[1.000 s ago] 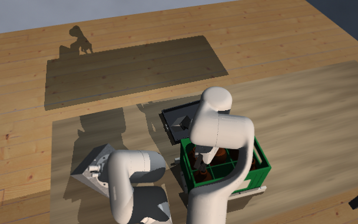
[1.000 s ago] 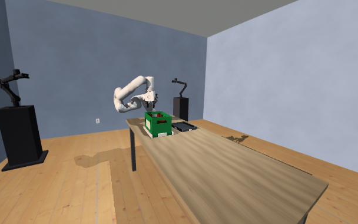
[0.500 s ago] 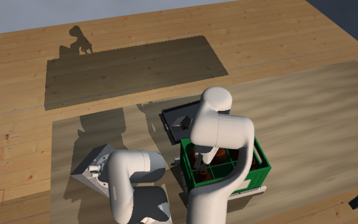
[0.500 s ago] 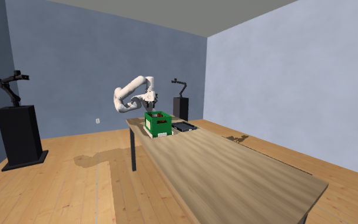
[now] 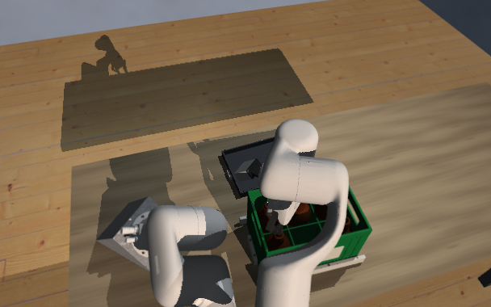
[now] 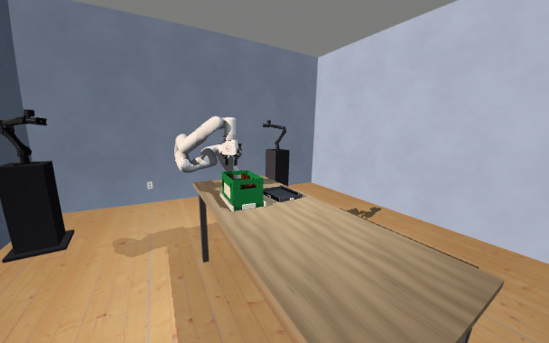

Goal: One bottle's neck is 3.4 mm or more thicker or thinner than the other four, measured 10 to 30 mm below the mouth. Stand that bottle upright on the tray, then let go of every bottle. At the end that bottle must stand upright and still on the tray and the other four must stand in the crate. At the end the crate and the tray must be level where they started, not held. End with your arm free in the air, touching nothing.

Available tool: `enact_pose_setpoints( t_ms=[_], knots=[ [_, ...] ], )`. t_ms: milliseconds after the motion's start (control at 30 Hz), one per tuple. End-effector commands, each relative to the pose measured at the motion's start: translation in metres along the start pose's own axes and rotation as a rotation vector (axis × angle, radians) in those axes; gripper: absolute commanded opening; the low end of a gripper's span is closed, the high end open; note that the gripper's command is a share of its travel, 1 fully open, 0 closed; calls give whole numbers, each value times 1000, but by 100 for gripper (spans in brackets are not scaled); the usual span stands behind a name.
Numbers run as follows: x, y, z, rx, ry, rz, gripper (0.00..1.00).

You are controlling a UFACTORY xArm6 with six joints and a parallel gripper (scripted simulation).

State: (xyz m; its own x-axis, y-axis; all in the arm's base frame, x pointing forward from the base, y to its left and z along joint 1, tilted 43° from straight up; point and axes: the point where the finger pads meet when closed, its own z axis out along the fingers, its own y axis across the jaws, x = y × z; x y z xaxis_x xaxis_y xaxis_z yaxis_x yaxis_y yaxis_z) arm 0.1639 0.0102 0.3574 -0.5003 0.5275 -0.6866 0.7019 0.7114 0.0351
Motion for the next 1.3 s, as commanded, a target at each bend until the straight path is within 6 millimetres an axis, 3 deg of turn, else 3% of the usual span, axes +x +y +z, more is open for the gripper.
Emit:
enact_pose_setpoints(
  t_ms=[0,1267],
  knots=[
    [0,0,1,-1,0,0,65],
    [1,-1,36,-1,0,1,65]
  ],
)
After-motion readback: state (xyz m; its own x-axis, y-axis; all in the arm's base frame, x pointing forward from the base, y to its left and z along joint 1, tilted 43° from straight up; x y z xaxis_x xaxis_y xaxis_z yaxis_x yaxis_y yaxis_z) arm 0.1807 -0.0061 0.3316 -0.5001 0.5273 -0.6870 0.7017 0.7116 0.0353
